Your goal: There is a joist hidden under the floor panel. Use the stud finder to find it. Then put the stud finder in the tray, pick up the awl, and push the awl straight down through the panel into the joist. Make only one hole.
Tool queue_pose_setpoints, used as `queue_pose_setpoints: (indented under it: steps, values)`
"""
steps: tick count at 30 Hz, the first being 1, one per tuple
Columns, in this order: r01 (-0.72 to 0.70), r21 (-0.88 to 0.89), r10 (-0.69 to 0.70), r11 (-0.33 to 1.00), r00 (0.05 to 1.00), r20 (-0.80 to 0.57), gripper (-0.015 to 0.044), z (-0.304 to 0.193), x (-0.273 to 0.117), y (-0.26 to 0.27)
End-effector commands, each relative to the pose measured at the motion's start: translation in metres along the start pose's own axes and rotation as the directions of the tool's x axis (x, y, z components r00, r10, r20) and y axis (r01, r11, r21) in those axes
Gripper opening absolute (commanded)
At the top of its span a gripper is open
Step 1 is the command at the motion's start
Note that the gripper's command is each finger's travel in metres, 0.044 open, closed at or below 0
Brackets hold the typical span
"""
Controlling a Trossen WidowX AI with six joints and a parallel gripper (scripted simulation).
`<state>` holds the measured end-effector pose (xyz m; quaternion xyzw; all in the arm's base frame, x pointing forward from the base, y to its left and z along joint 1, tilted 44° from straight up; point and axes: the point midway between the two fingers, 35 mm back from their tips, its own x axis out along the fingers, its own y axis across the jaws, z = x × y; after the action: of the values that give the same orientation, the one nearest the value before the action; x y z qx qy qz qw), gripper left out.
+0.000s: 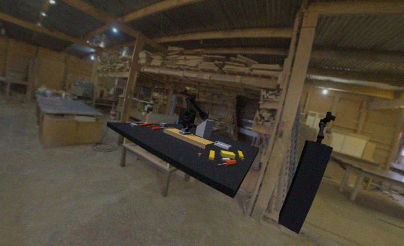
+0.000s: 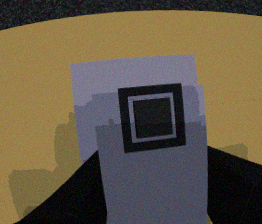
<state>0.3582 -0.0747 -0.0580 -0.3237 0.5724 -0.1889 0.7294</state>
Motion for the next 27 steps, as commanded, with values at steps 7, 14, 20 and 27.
queue_pose_setpoints:
  steps: [7, 14, 20, 27]
  values:
    - [0.013, 0.003, -0.013, 1.0, 1.0, -0.005, 0.0, -0.001, 0.0, -0.039]
    - [0.014, 0.003, -0.014, 1.0, 1.0, -0.005, 0.0, -0.001, 0.0, -0.063]
    - [0.015, 0.003, -0.015, 1.0, 1.0, -0.005, 0.0, -0.001, 0.0, -0.083]
    - [0.016, 0.003, -0.016, 1.0, 1.0, -0.005, 0.0, -0.001, -0.001, -0.106]
